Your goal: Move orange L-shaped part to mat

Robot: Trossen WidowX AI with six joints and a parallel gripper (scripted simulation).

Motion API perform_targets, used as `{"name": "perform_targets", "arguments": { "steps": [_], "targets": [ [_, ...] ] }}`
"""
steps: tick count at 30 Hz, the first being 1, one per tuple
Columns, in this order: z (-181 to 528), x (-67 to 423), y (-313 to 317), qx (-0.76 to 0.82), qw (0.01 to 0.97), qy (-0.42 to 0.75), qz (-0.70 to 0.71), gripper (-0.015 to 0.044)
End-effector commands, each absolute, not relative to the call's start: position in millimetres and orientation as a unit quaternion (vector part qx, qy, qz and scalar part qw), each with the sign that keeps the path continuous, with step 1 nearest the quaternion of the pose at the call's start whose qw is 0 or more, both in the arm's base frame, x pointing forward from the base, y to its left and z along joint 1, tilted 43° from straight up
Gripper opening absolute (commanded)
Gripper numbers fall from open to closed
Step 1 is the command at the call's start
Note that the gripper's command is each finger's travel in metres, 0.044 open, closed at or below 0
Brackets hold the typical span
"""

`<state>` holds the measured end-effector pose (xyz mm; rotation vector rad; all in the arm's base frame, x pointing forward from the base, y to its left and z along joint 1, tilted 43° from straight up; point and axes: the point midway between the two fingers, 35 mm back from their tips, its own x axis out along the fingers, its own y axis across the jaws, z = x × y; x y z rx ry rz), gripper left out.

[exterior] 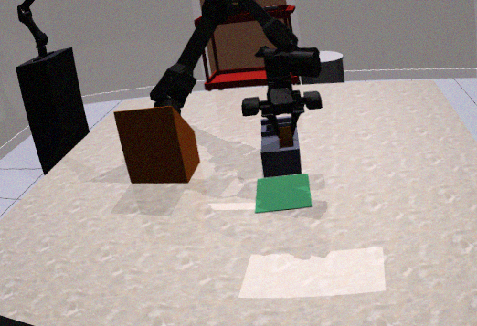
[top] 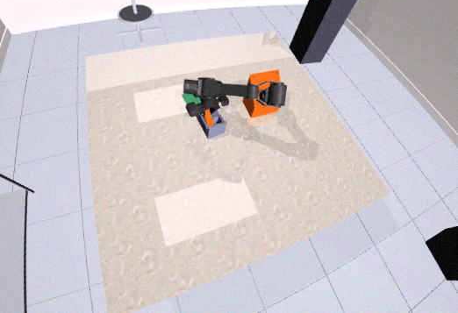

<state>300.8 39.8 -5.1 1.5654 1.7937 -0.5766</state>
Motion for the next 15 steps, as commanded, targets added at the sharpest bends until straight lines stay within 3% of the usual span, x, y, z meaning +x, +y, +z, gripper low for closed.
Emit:
{"name": "perform_targets", "arguments": {
  "steps": [1, 15],
  "targets": [
    [-4.8, 301.0, 39.6, 0.601, 0.340, 0.689, -0.221, 0.0000],
    [4.6, 301.3, 30.6, 0.602, 0.338, 0.689, -0.221, 0.0000]
  ]
}}
